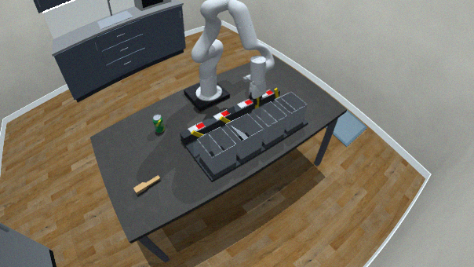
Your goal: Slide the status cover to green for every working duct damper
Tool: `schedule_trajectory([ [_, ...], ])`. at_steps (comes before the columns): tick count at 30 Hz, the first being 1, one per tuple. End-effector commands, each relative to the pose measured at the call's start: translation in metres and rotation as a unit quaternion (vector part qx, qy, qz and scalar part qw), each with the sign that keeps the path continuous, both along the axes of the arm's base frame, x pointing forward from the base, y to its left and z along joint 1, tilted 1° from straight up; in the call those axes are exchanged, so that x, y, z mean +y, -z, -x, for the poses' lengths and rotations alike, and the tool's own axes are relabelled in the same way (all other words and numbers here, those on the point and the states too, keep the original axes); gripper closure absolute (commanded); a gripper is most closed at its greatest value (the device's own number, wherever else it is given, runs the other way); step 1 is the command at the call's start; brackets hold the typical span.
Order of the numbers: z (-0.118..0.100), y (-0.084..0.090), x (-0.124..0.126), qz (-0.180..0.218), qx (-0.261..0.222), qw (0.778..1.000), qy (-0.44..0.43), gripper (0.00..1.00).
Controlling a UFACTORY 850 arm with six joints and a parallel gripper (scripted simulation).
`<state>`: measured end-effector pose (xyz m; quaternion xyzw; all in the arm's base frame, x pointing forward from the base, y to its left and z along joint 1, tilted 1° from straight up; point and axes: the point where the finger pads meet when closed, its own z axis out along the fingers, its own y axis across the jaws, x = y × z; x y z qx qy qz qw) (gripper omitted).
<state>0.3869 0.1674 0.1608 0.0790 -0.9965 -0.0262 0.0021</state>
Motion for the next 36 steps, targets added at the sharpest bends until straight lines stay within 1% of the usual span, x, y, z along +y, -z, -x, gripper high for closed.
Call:
schedule_trajectory([
  [1,-0.001,-0.001,0.0,-0.002,-0.001,1.0,0.0,0.81],
  [19,-0.002,0.0,-0.004,-0.021,0.002,1.0,0.0,0.81],
  [36,-0.002,0.001,-0.01,-0.053,0.008,0.999,0.0,0.81],
])
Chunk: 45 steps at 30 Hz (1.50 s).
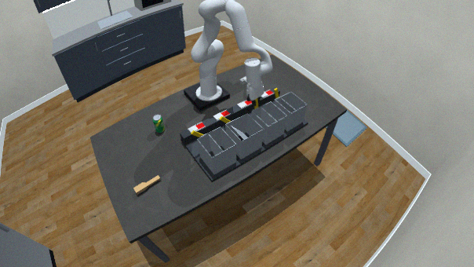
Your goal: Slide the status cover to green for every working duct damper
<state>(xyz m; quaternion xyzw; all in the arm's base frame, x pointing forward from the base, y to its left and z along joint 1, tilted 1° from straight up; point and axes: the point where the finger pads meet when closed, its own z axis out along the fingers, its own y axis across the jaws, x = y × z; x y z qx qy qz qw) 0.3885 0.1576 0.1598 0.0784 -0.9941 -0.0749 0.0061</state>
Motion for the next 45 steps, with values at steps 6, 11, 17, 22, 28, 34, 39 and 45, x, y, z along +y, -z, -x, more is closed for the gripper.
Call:
schedule_trajectory([
  [6,-0.001,0.0,-0.004,-0.022,0.002,1.0,0.0,0.81],
  [11,-0.002,0.001,-0.007,-0.037,0.005,0.999,0.0,0.81],
  [17,-0.002,0.001,-0.009,-0.05,0.007,0.999,0.0,0.81],
  [22,-0.003,0.002,-0.013,-0.067,0.01,0.998,0.0,0.81],
  [28,-0.004,0.004,-0.017,-0.09,0.013,0.996,0.0,0.81],
  [34,-0.004,0.005,-0.02,-0.106,0.016,0.994,0.0,0.81],
  [39,-0.005,0.007,-0.024,-0.127,0.019,0.992,-0.001,0.81],
  [45,-0.005,0.009,-0.029,-0.153,0.023,0.988,-0.001,0.81],
])
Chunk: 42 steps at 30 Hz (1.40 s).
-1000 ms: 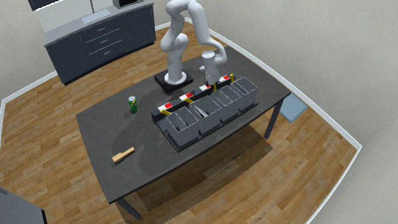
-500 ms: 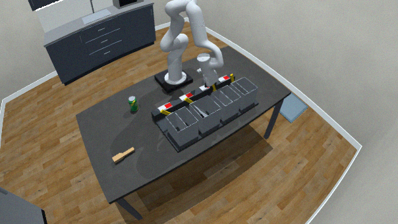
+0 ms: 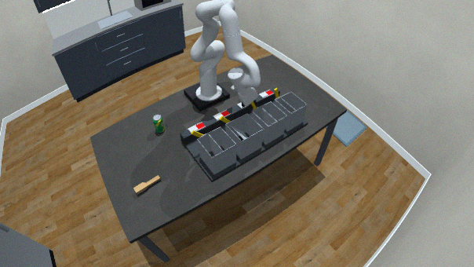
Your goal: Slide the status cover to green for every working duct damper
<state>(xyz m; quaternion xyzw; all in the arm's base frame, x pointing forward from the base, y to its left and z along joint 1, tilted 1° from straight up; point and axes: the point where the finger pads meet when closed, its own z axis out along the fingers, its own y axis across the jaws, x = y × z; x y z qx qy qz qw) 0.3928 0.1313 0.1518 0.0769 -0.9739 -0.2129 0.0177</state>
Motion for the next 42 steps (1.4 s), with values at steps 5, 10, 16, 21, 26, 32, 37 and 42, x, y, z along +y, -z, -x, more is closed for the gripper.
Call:
schedule_trajectory([
  [5,-0.002,0.002,-0.006,-0.033,0.003,0.999,0.0,0.81],
  [10,-0.002,0.004,-0.009,-0.05,0.006,0.999,0.0,0.81],
  [16,-0.003,0.007,-0.013,-0.074,0.01,0.997,0.0,0.81],
  [21,-0.003,0.009,-0.016,-0.091,0.013,0.996,0.0,0.81],
  [26,-0.003,0.01,-0.017,-0.1,0.014,0.995,0.0,0.81],
  [32,-0.004,0.011,-0.019,-0.112,0.016,0.994,0.0,0.81],
  [37,-0.004,0.012,-0.02,-0.118,0.017,0.993,0.0,0.81],
  [42,-0.004,0.012,-0.02,-0.12,0.017,0.993,0.0,0.81],
])
